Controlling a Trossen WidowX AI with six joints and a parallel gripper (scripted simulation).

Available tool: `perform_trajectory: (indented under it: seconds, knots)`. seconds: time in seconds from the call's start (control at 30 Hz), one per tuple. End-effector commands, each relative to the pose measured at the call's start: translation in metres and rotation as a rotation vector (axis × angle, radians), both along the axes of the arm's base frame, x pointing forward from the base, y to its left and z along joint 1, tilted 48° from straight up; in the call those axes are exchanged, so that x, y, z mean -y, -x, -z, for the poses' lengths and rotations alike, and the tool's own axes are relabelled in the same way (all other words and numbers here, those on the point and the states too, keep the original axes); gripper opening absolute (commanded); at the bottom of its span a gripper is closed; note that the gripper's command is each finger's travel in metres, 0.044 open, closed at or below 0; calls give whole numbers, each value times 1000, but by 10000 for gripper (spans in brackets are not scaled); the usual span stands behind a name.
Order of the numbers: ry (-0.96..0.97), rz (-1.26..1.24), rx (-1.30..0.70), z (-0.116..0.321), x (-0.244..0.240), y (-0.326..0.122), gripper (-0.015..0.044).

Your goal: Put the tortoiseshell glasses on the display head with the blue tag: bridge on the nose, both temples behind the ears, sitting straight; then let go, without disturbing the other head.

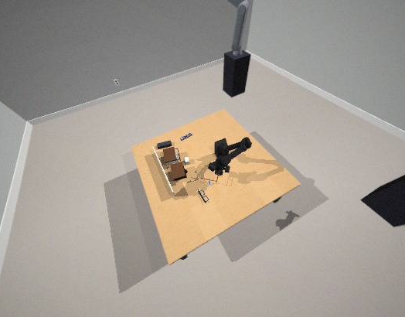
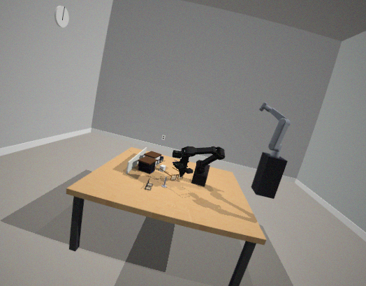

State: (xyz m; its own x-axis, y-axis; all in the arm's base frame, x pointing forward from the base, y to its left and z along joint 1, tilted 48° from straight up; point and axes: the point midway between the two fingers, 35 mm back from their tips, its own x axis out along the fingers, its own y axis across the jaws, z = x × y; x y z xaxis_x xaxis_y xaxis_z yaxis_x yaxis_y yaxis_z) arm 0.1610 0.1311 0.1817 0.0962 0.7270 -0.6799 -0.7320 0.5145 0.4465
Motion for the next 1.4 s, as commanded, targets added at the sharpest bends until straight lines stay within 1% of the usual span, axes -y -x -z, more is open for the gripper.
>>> perform_trajectory:
  seconds: [0.0, 0.17, 0.47, 0.93, 1.37]
  knots:
    - [-8, 2, 4, -11, 8, 1, 0]
    - [-7, -3, 20, -8, 12, -5, 0]
    - [-1, -27, 110, 12, 37, -33, 0]
    - [4, -53, 266, 47, 87, -64, 0]
    - [18, -60, 430, 81, 139, -75, 0]
